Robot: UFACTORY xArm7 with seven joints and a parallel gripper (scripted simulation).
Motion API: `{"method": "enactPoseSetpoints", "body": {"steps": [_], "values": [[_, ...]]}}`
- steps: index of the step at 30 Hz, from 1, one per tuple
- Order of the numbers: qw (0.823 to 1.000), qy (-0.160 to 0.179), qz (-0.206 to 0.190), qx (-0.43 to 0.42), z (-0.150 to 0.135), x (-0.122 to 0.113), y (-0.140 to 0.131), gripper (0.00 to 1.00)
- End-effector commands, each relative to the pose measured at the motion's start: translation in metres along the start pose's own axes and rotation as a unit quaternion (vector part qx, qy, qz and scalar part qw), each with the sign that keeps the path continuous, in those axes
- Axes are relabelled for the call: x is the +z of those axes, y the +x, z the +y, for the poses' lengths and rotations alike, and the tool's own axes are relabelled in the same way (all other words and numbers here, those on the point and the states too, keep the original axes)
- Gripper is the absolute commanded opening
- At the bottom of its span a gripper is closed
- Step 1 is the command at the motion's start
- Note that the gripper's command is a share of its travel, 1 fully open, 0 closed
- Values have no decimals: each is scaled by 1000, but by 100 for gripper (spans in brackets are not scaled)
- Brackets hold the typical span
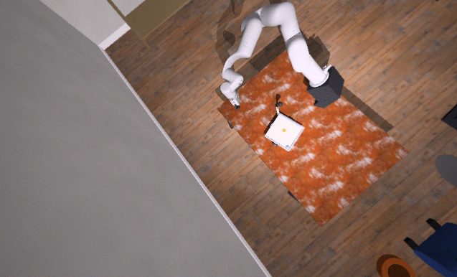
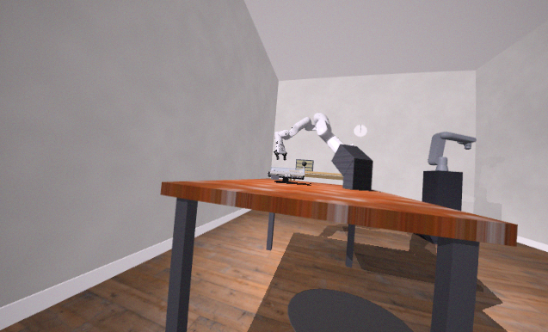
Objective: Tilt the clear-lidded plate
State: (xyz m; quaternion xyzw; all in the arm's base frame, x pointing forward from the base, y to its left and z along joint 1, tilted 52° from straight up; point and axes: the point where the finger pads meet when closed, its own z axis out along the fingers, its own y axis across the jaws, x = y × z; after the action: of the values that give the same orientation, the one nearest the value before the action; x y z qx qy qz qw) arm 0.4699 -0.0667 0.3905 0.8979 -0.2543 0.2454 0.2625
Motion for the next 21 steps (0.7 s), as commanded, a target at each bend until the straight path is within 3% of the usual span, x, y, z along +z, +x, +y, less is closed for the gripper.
{"method": "enactPoseSetpoints", "body": {"steps": [1, 5, 19, 21], "values": [[1000, 8, -11, -12, -2, 2, -6, 100], [997, 30, -52, -49, -8, 13, -26, 100], [989, 62, -97, -91, -16, 24, -50, 100], [979, 92, -131, -125, -22, 31, -70, 100]]}}
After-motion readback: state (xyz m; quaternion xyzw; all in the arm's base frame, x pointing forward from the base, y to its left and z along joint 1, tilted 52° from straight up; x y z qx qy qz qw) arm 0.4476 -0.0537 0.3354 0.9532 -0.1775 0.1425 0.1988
